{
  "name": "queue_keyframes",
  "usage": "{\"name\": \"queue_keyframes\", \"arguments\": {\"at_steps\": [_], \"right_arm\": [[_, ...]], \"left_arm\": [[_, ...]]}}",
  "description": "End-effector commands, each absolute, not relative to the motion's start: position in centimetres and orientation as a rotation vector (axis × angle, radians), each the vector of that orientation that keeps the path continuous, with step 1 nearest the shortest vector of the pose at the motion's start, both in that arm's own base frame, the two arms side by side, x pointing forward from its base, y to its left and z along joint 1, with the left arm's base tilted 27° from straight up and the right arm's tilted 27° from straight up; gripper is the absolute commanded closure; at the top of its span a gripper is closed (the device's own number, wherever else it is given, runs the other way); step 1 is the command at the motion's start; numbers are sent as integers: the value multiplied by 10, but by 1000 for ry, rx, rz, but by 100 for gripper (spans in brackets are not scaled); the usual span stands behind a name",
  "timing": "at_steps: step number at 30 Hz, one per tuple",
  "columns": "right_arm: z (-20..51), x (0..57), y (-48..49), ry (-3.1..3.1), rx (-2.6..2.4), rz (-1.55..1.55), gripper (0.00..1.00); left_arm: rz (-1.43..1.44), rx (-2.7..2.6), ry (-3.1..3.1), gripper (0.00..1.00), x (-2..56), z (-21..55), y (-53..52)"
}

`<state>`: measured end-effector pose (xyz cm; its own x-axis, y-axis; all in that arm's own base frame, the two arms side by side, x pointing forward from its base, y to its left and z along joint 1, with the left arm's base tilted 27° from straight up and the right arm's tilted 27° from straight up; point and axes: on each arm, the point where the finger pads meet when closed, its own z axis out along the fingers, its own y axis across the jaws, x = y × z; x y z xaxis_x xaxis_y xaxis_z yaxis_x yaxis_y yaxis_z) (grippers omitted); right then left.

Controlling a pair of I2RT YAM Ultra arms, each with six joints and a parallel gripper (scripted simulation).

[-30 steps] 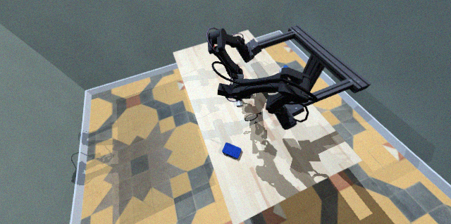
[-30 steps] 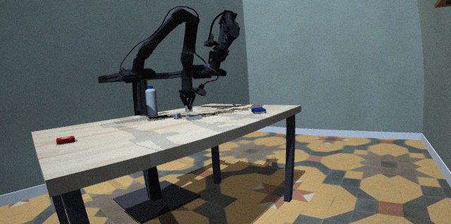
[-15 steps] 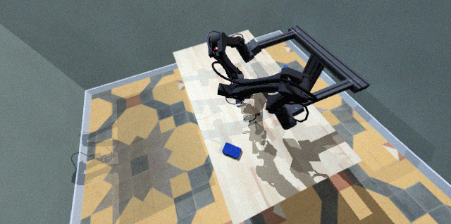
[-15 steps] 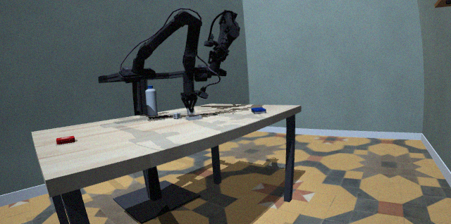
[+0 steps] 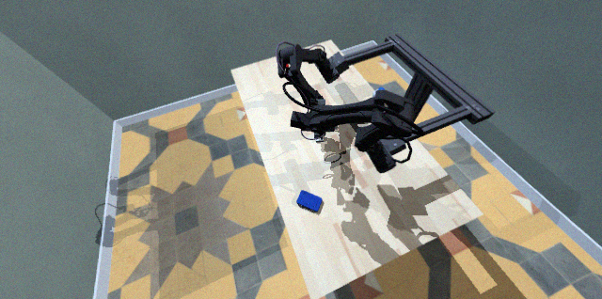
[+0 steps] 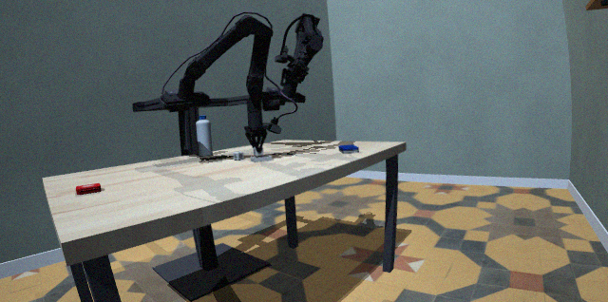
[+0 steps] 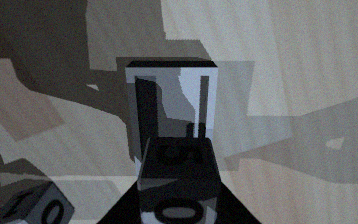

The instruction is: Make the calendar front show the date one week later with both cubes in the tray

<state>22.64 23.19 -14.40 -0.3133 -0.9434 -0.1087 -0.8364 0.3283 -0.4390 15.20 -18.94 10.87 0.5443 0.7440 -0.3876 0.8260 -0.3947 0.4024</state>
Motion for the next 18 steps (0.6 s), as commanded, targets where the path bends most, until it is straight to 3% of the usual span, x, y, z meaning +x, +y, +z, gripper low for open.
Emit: {"name": "queue_keyframes", "arguments": {"at_steps": [1, 18], "right_arm": [[-153, 226, 233, 2240, -1609, -421, 74], [-156, 228, 230, 2261, -1600, -434, 74]], "left_arm": [[-218, 2227, 1241, 0, 149, 116, -192], [-218, 2227, 1241, 0, 149, 116, -192]]}}
